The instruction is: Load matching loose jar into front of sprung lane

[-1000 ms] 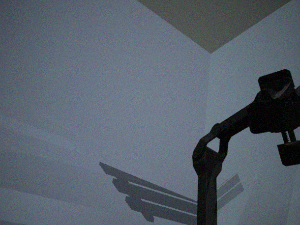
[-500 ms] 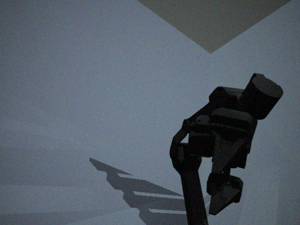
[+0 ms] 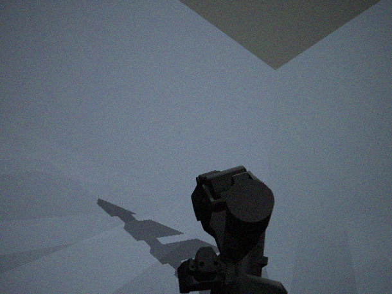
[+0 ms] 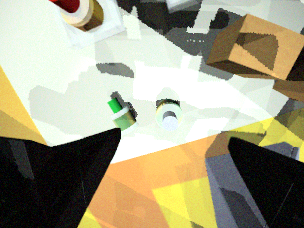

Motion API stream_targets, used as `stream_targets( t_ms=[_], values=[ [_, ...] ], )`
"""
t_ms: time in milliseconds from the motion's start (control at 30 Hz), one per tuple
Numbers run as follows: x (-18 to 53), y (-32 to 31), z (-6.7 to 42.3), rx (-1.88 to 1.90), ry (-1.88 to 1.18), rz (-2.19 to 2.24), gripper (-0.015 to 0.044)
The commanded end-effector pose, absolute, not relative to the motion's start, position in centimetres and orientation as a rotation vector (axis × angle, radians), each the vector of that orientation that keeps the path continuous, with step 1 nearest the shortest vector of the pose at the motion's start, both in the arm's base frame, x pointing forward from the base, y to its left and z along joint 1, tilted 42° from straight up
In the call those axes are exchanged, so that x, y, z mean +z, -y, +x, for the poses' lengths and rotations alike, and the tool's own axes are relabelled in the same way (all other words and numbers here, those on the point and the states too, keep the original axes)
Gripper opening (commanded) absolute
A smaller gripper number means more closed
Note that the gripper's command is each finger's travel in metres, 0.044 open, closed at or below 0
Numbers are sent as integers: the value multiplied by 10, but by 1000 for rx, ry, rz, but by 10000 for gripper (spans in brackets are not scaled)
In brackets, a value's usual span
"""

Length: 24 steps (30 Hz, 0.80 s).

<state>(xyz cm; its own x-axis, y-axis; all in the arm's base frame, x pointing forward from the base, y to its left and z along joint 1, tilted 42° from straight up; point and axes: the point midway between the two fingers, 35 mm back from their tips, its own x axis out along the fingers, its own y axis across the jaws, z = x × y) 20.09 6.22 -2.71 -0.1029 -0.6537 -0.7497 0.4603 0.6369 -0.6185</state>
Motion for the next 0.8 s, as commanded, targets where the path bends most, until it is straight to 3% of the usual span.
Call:
stream_targets(
  t_ms=[0, 767],
  values=[
    [-30, -59, 198, -933, -1403, -186, 440],
    [-74, -25, 191, -934, -1402, -187, 440]
  ],
)
